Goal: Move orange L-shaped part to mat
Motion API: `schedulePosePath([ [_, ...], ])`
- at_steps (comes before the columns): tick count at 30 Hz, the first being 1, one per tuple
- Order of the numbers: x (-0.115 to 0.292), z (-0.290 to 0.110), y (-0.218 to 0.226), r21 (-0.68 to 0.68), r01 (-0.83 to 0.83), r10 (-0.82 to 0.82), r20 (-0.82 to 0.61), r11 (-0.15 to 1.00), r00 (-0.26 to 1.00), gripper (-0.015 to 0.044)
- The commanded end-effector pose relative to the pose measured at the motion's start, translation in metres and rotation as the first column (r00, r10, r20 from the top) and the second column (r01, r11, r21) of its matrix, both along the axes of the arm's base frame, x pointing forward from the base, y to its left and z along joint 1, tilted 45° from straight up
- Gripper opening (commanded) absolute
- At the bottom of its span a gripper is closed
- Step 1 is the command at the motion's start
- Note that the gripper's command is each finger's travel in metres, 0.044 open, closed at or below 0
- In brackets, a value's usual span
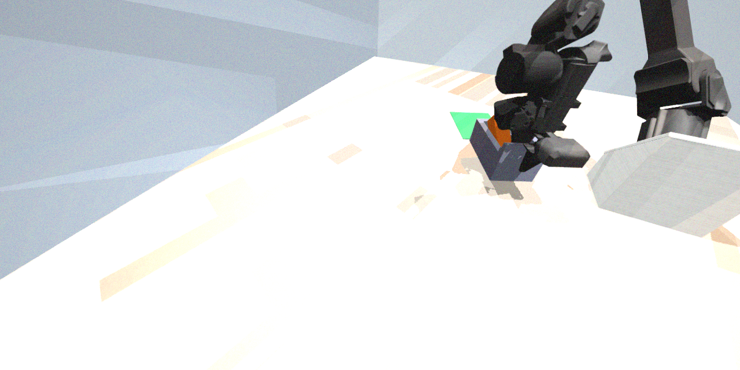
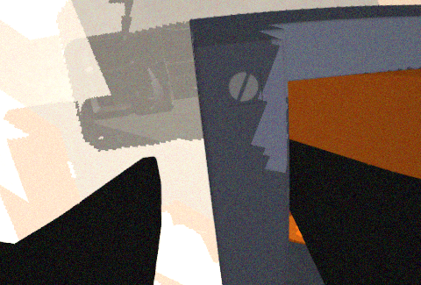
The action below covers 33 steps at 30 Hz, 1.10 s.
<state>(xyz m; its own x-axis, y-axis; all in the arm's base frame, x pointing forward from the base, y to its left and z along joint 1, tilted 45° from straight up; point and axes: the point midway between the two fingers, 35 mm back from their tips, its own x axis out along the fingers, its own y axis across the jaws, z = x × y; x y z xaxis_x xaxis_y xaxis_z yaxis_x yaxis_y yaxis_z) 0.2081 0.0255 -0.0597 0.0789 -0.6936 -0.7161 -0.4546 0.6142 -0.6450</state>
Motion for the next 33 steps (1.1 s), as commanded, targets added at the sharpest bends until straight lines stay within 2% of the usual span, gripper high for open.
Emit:
schedulePosePath([
  [1, -0.003, 0.001, 0.008, -0.002, 0.003, -0.003, 0.002, 1.000, 1.000, 0.0180],
  [6, -0.001, 0.012, 0.019, 0.000, 0.002, -0.002, 0.001, 1.000, 1.000, 0.0180],
  [13, -0.005, 0.078, 0.069, 0.001, 0.003, -0.003, -0.001, 1.000, 1.000, 0.0180],
  [33, -0.005, 0.075, 0.067, -0.002, -0.002, 0.002, -0.002, 1.000, 1.000, 0.0180],
])
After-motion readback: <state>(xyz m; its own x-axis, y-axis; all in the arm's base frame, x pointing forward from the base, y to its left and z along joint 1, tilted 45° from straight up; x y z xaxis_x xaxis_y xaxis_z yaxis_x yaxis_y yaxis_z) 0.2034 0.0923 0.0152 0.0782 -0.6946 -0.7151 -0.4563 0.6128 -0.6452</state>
